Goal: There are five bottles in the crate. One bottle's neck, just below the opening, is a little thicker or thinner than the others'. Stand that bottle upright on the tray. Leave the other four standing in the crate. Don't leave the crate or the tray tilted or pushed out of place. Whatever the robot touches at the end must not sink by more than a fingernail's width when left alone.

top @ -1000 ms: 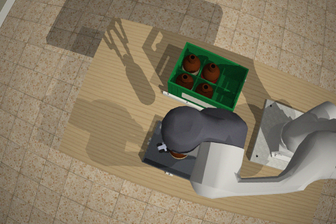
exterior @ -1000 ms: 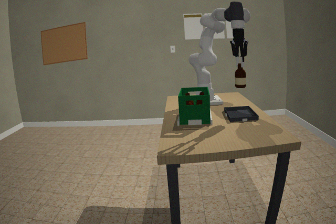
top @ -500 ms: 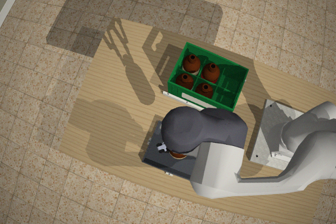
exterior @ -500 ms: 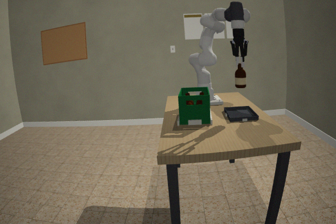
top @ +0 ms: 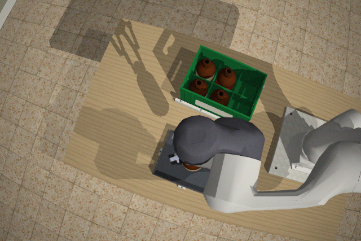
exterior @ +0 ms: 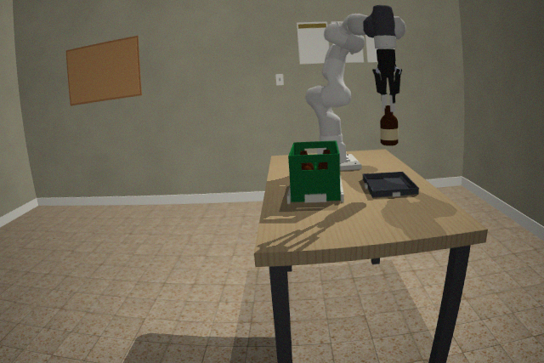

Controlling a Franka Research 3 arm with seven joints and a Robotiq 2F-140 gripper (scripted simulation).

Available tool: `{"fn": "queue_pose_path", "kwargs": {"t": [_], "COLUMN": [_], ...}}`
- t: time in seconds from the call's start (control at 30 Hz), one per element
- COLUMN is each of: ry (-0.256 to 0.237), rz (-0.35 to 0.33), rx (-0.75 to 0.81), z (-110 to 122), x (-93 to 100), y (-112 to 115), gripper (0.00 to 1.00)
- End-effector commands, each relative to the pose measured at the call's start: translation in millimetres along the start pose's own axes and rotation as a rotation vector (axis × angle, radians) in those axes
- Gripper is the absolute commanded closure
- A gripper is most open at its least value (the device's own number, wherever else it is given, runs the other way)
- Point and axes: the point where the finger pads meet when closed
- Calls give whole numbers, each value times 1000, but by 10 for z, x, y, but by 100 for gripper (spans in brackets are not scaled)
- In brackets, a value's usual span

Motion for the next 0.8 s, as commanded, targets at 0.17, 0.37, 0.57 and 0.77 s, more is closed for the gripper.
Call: {"fn": "queue_pose_path", "kwargs": {"t": [0.17,0.37,0.57,0.77], "ry": [10,10,10,10], "rz": [0,0,0,0], "rx": [-4,-4,-4,-4], "z": [35,36,37,38], "x": [-97,-227,-383,-499], "y": [2,2,3,3], "gripper": [90,90,90,90]}}
Point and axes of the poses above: the point where the finger pads meet when closed, its own x axis back along the fingers, its own z axis across the jaws, y = z × x, and after that the axes turned 6 degrees about -x, right-handed
